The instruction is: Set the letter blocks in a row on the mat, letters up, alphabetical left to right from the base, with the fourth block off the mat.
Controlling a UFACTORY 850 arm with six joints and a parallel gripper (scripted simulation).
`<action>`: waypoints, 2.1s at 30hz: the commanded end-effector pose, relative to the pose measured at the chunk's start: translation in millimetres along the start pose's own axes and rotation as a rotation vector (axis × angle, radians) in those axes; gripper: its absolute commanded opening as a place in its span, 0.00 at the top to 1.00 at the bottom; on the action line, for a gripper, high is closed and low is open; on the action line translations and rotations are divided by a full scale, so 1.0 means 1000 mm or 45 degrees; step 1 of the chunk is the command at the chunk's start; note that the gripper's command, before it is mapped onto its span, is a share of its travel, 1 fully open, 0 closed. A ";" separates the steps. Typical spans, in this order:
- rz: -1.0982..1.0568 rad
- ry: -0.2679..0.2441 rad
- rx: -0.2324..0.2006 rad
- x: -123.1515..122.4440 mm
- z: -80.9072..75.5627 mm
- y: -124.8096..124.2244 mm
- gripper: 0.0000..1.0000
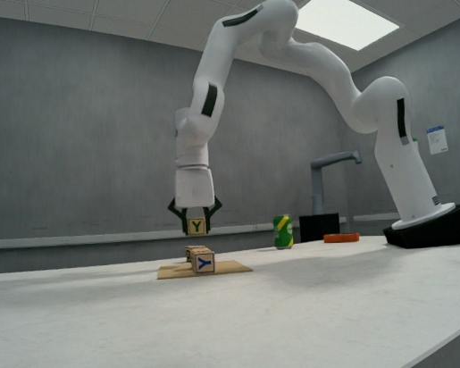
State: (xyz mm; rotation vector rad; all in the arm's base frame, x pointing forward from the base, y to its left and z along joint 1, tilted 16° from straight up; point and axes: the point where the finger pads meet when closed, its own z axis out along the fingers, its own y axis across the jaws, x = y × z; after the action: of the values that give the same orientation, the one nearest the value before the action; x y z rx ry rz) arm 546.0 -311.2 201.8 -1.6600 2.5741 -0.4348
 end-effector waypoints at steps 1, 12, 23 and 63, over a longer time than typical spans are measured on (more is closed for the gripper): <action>0.001 0.002 0.003 0.000 0.025 -0.001 0.56; 0.001 0.002 0.003 0.000 0.063 0.000 0.56; 0.001 0.002 0.003 0.000 0.070 0.000 0.56; 0.001 0.002 0.003 0.000 0.071 0.000 0.56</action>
State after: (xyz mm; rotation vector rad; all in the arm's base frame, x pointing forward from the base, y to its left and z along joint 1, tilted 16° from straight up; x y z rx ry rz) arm 558.5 -326.0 133.5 -1.6595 2.5749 -0.4363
